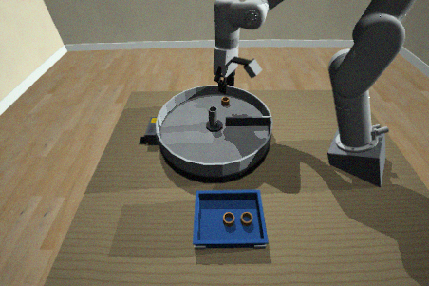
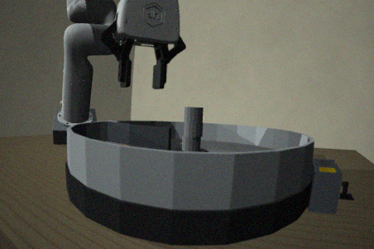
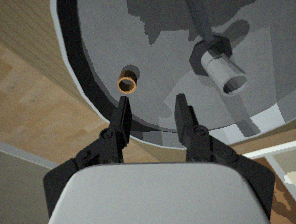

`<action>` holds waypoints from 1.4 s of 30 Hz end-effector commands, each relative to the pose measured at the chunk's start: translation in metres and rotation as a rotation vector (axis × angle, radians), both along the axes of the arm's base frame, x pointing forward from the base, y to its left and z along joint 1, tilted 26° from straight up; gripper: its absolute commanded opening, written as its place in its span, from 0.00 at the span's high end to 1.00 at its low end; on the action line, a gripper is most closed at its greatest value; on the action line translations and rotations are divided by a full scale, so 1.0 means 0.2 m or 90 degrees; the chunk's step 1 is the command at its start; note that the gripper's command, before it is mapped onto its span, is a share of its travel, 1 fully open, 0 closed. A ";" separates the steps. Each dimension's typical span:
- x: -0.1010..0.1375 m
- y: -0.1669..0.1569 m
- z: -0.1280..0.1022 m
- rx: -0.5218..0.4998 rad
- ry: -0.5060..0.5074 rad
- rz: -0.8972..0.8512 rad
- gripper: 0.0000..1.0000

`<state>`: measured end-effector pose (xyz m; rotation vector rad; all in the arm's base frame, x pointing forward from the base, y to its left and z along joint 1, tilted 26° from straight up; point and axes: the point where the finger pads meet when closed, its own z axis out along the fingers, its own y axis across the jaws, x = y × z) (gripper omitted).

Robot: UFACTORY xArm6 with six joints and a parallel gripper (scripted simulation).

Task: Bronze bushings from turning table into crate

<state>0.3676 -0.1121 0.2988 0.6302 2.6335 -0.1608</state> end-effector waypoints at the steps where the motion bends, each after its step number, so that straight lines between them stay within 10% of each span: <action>1: -0.05 0.02 -0.01 0.012 -0.019 -0.062 0.46; 16: -0.30 0.14 -0.14 0.130 -0.086 -0.339 0.46; 42: -0.43 0.20 -0.21 0.189 -0.120 -0.480 0.46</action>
